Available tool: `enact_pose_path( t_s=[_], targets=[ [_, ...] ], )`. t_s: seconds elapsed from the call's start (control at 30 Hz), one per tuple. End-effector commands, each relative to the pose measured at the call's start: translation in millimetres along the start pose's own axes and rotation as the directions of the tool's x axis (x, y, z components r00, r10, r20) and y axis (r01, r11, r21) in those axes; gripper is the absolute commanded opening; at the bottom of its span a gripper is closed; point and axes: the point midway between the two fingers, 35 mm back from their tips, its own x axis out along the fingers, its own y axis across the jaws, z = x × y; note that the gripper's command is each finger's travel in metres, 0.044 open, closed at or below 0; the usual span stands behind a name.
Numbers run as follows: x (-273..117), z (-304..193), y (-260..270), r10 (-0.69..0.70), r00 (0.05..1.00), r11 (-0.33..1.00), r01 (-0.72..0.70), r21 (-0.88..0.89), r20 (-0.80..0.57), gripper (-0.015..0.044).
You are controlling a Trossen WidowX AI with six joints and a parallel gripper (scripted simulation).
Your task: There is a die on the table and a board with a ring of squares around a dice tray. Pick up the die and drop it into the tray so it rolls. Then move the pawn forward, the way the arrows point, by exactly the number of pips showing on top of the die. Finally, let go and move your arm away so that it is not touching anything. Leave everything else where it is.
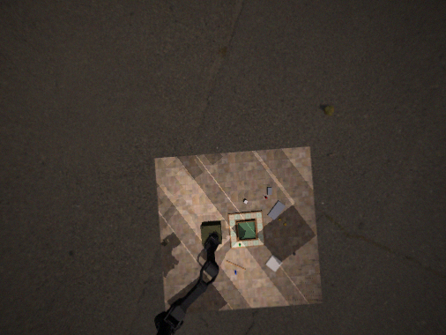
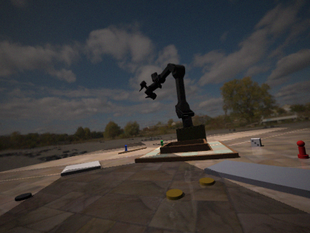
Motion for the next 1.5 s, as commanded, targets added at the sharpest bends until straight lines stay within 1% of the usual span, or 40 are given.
enact_pose_path(
  t_s=[0.0,0.13,0.3,0.4,0.57,0.73,0.9,1.03,1.3,1.47],
  targets=[
    [0.5,1.1,-0.7,-0.001,1.0,1.0,0.001,0.003,0.003,0.0374],
    [12.1,27.9,-16.6,-0.024,0.997,0.997,0.019,0.074,0.068,0.0275],
    [28.7,90.0,-53.1,-0.069,0.975,0.976,0.022,0.217,0.211,0.0275],
    [34.3,128.8,-74.1,-0.093,0.951,0.943,-0.01,0.331,0.295,0.0275],
    [32.5,203.6,-113.0,-0.129,0.885,0.858,-0.127,0.497,0.448,0.0275],
    [15.2,283.0,-150.3,-0.153,0.785,0.763,-0.292,0.576,0.601,0.0275],
    [-19.6,360.9,-182.7,-0.157,0.659,0.671,-0.476,0.569,0.736,0.0275],
    [-59.4,418.2,-202.9,-0.142,0.55,0.61,-0.606,0.51,0.823,0.0275],
    [-159.3,509.7,-225.3,-0.08,0.339,0.516,-0.79,0.33,0.937,0.0275],
    [-234.9,561.8,-221.6,0.006,0.199,0.41,-0.894,0.179,0.98,0.0275]
  ],
)
